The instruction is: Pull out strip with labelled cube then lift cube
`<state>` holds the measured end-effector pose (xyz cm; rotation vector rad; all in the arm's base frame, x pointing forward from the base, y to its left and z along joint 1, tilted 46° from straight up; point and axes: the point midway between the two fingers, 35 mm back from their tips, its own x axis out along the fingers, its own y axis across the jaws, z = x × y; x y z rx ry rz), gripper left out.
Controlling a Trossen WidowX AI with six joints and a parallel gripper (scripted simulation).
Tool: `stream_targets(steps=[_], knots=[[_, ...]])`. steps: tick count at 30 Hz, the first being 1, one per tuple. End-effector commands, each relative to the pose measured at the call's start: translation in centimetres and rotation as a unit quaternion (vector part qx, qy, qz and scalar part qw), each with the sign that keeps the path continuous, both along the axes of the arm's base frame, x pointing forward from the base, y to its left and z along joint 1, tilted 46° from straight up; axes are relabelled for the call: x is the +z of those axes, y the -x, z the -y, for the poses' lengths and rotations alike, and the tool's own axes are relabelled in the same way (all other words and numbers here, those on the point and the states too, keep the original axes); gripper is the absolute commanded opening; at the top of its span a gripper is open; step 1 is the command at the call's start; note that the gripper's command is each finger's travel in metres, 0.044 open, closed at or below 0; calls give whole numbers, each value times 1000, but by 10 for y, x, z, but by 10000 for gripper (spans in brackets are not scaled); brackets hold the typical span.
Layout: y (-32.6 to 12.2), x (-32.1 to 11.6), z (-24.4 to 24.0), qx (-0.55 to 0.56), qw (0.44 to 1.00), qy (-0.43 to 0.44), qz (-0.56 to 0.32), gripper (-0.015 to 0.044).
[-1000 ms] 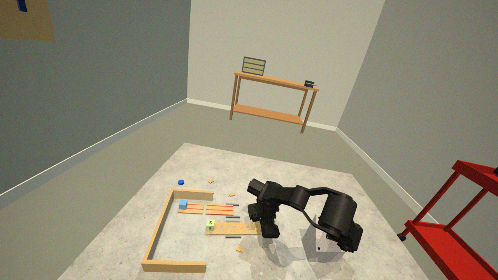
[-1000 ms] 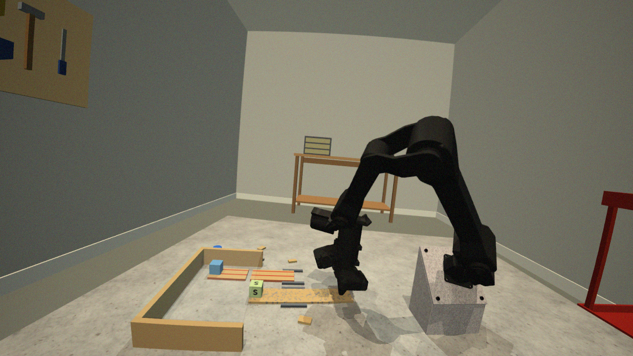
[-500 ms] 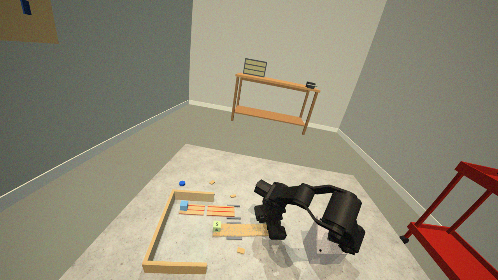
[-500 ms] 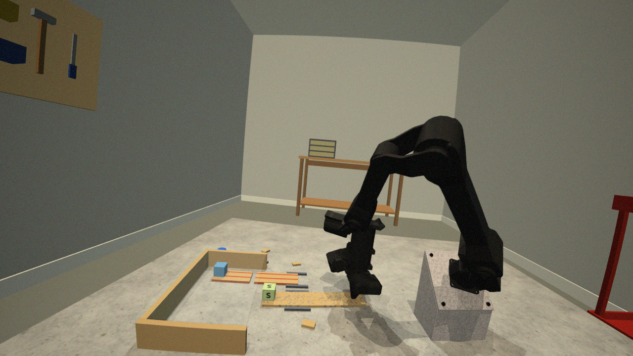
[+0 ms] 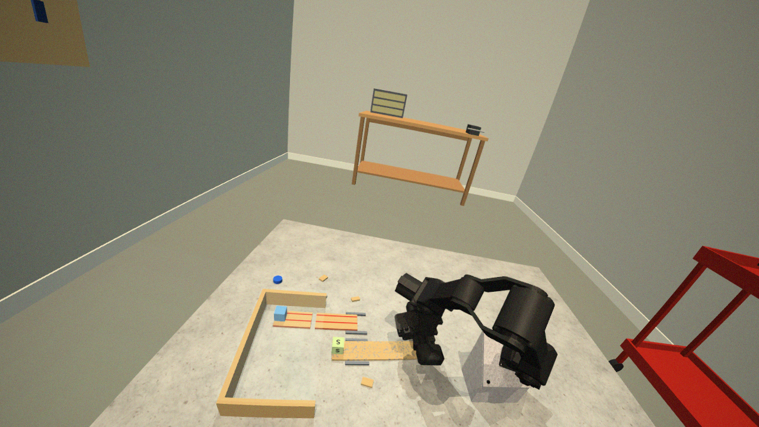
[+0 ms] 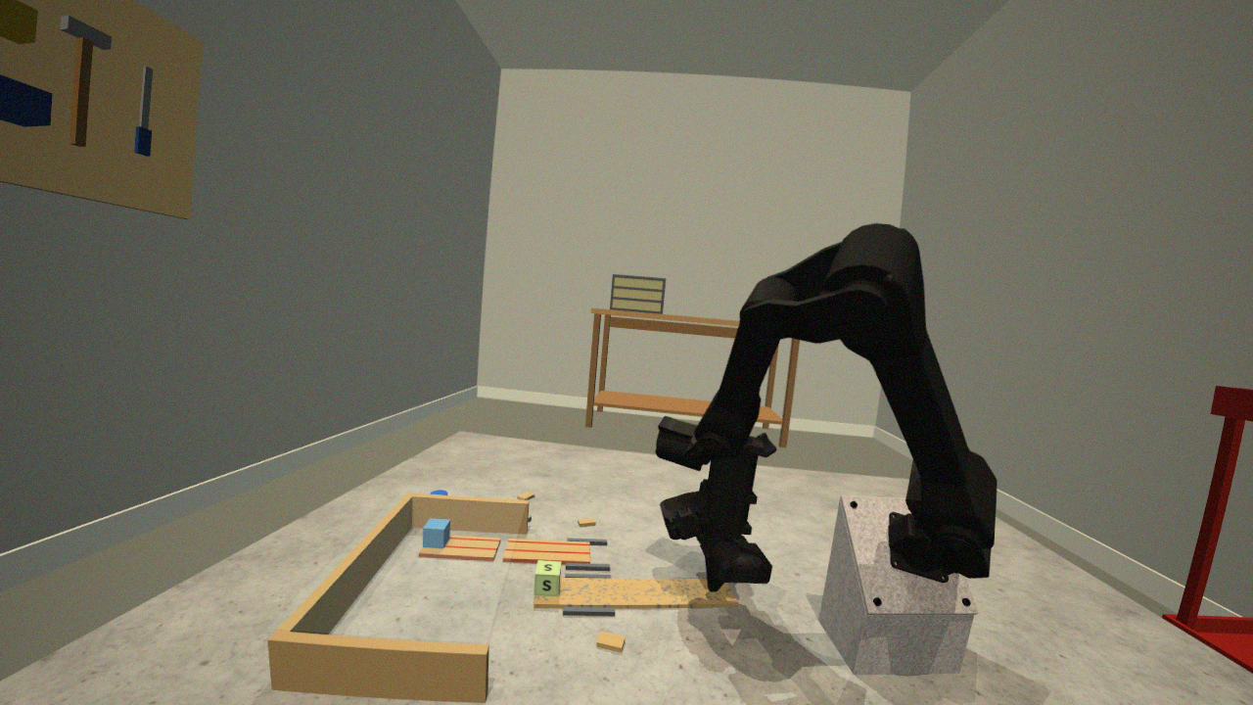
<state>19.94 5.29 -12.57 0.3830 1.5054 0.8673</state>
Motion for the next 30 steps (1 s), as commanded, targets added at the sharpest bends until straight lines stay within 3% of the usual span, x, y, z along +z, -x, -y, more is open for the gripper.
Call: stream_targets(steps=[1,27,30], knots=[[11,-1,-2,8,1000,2,-11,0],[11,-1,-2,8,1000,2,-11,0],[-3,13,15,4,1000,3,-5,0]])
